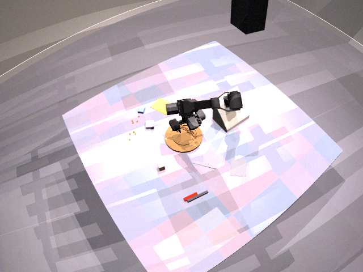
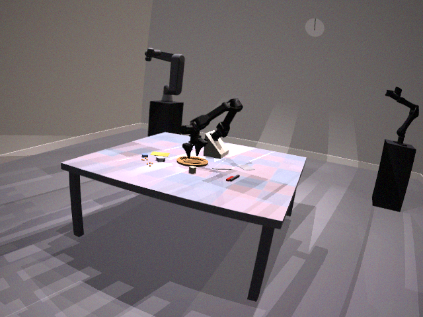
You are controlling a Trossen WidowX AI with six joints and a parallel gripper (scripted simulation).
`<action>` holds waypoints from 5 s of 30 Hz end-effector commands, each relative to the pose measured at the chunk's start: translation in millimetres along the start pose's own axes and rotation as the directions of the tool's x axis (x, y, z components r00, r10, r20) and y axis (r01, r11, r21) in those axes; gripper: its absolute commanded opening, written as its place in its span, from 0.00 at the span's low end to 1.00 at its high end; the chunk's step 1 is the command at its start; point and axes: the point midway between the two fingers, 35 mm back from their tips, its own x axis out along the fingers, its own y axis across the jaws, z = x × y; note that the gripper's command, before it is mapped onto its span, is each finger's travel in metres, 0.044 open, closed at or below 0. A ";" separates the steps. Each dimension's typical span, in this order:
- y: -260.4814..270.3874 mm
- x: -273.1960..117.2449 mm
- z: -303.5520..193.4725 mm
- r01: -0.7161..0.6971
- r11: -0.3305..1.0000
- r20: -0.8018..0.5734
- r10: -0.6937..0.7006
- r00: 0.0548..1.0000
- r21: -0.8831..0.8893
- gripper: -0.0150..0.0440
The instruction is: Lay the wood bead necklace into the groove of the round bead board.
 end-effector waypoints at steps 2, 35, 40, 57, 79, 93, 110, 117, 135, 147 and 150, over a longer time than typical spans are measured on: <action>-1.0 -2.8 -1.6 0.001 0.989 -0.002 -0.001 1.000 0.148 0.87; -5.6 -32.6 -20.1 0.003 -0.489 -0.004 -0.002 1.000 0.872 0.68; -5.7 -21.2 -20.1 0.003 -0.489 -0.004 -0.002 1.000 0.872 0.68; -8.0 -7.5 -20.2 0.002 -0.484 -0.007 -0.008 1.000 0.875 0.68; -7.5 5.6 -20.2 0.004 -0.483 -0.008 -0.007 1.000 0.876 0.46; -7.5 5.6 -20.2 0.004 -0.483 -0.008 -0.007 1.000 0.876 0.25; -7.5 5.6 -20.2 0.004 -0.483 -0.008 -0.007 1.000 0.876 0.25; -7.5 5.6 -20.2 0.004 -0.483 -0.008 -0.007 1.000 0.876 0.25; -7.5 5.6 -20.2 0.004 -0.483 -0.008 -0.007 1.000 0.876 0.25; -5.5 -0.8 -19.9 0.002 -0.489 -0.003 -0.001 1.000 0.872 0.25; -6.8 -0.8 -18.3 0.002 -0.489 -0.003 -0.002 1.000 0.872 0.25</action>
